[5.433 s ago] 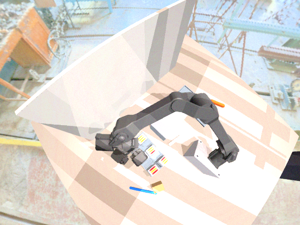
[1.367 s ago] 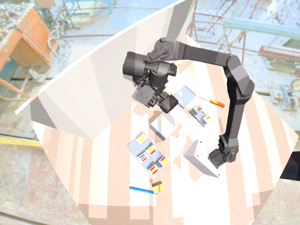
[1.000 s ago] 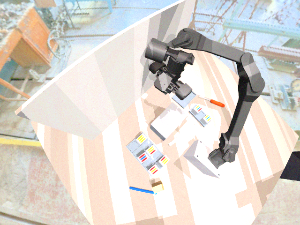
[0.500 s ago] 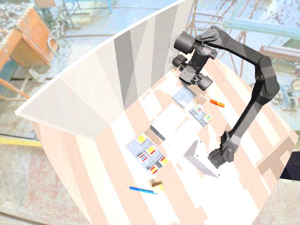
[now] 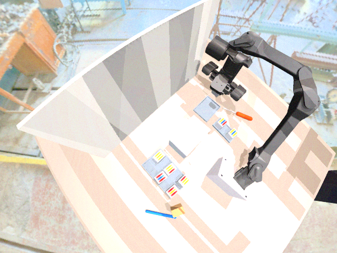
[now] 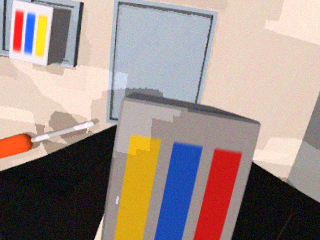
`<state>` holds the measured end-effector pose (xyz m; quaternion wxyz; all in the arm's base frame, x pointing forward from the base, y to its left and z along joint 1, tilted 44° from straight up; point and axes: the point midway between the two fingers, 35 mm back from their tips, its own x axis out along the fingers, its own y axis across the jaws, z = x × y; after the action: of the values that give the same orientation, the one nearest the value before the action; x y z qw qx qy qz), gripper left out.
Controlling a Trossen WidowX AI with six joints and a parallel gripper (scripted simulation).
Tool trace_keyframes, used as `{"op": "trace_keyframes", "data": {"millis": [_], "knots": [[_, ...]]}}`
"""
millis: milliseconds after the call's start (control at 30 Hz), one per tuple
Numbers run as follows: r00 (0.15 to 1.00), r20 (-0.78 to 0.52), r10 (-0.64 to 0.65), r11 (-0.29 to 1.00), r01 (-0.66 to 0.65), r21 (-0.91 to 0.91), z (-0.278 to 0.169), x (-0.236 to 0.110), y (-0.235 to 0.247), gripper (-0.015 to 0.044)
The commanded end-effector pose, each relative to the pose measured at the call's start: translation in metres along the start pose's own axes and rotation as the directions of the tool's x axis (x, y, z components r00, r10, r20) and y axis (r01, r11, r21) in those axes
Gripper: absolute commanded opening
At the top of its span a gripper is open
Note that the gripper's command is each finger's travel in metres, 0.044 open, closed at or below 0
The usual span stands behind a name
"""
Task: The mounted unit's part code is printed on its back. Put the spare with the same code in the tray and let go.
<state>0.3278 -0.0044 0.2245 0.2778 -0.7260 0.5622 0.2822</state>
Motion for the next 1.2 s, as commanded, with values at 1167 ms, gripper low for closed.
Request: {"op": "trace_keyframes", "data": {"millis": [1167], "knots": [[1.0,0.004,0.004,1.0,-0.004,-0.003,0.002,0.034,-0.005,0.0]]}}
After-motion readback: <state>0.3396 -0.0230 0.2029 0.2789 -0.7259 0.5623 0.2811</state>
